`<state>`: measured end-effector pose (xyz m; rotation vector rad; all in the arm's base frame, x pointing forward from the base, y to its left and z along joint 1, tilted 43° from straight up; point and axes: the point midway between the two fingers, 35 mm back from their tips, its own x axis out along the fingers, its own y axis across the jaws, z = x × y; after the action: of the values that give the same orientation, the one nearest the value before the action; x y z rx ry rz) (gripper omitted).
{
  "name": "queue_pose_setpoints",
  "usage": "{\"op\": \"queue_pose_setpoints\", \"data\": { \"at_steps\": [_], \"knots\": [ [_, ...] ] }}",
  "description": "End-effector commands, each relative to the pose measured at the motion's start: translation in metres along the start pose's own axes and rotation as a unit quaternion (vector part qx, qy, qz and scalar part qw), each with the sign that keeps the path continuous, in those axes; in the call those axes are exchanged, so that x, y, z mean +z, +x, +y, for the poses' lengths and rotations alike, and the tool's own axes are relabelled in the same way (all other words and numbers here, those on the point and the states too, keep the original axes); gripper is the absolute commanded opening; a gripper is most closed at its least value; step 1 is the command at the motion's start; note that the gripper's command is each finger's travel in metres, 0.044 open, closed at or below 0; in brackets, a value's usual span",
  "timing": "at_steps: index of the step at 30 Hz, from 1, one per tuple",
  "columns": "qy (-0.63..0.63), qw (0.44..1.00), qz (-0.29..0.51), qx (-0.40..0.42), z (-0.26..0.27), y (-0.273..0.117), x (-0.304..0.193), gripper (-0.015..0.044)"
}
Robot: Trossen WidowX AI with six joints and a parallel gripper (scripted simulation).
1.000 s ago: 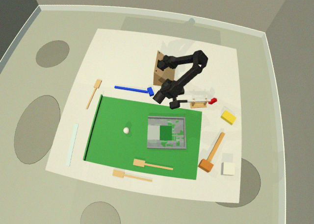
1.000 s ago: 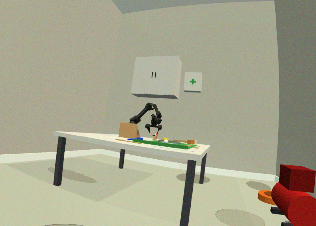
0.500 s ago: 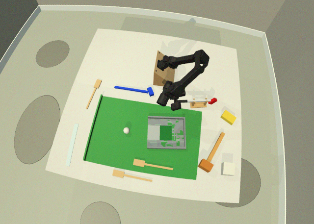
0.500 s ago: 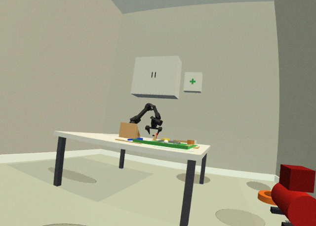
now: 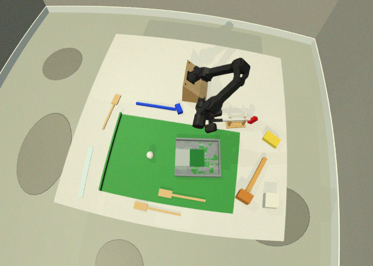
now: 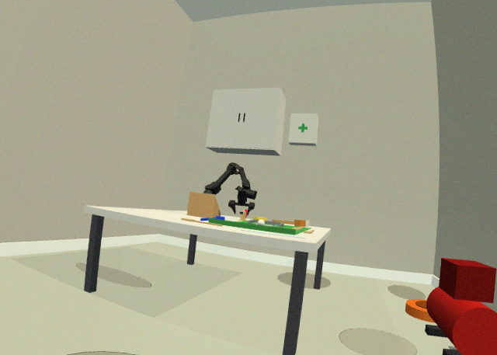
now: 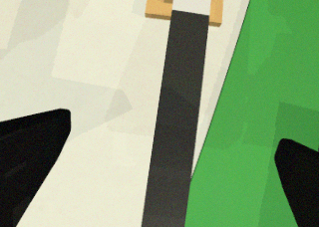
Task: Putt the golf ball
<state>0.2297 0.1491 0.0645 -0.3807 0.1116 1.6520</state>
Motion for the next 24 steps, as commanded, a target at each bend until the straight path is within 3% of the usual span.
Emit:
{"op": "queue_pose_setpoints", "data": {
  "at_steps": [1,12,24],
  "knots": [
    [0.003,1.000,-0.002,0.001,0.002,0.007,0.000,0.0440],
    [0.003,1.000,-0.004,0.000,0.002,0.020,0.001,0.0440],
    [0.000,1.000,-0.001,0.000,0.000,0.017,0.001,0.0125]
  ]
}}
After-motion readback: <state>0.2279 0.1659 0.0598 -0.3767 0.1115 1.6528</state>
